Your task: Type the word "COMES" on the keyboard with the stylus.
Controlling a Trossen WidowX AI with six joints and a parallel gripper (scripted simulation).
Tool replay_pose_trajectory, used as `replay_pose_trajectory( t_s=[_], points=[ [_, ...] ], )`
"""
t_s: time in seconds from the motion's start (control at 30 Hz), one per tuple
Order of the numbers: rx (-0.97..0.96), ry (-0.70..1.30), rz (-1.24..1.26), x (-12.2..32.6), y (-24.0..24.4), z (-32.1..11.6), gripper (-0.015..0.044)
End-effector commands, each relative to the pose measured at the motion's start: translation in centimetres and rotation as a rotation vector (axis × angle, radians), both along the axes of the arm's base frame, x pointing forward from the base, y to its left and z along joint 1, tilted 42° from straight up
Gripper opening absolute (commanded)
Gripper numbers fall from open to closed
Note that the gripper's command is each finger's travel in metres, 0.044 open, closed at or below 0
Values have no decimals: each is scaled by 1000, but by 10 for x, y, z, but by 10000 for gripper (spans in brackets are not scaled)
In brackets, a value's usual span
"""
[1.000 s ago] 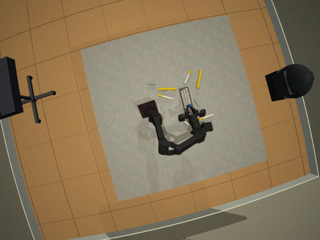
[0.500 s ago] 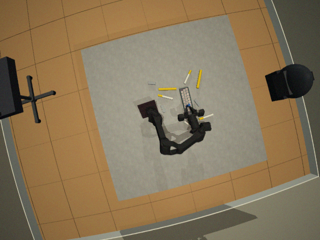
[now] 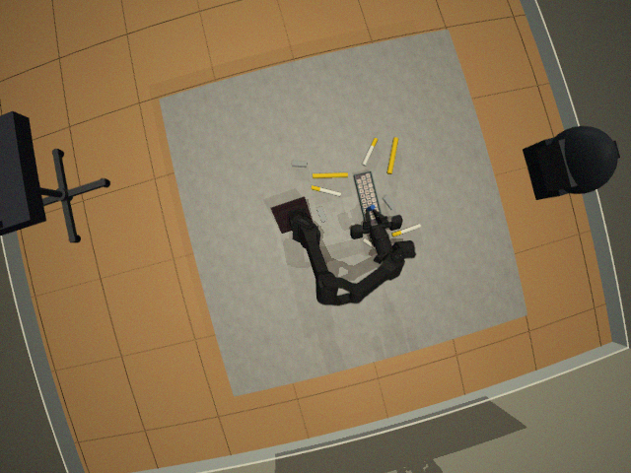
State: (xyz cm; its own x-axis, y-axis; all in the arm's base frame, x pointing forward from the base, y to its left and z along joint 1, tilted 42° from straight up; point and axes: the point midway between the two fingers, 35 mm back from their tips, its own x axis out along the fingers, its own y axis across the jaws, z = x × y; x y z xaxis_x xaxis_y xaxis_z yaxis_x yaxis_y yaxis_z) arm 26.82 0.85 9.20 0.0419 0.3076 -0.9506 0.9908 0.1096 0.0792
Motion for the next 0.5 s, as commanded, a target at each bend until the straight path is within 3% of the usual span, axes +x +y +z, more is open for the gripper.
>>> replay_pose_trajectory(
  t_s=[0.0, 0.47],
  points=[
    [4, -2, 3, 1, -1, -2, 81],
    [4, -2, 3, 1, -5, -6, 81]
  ],
)
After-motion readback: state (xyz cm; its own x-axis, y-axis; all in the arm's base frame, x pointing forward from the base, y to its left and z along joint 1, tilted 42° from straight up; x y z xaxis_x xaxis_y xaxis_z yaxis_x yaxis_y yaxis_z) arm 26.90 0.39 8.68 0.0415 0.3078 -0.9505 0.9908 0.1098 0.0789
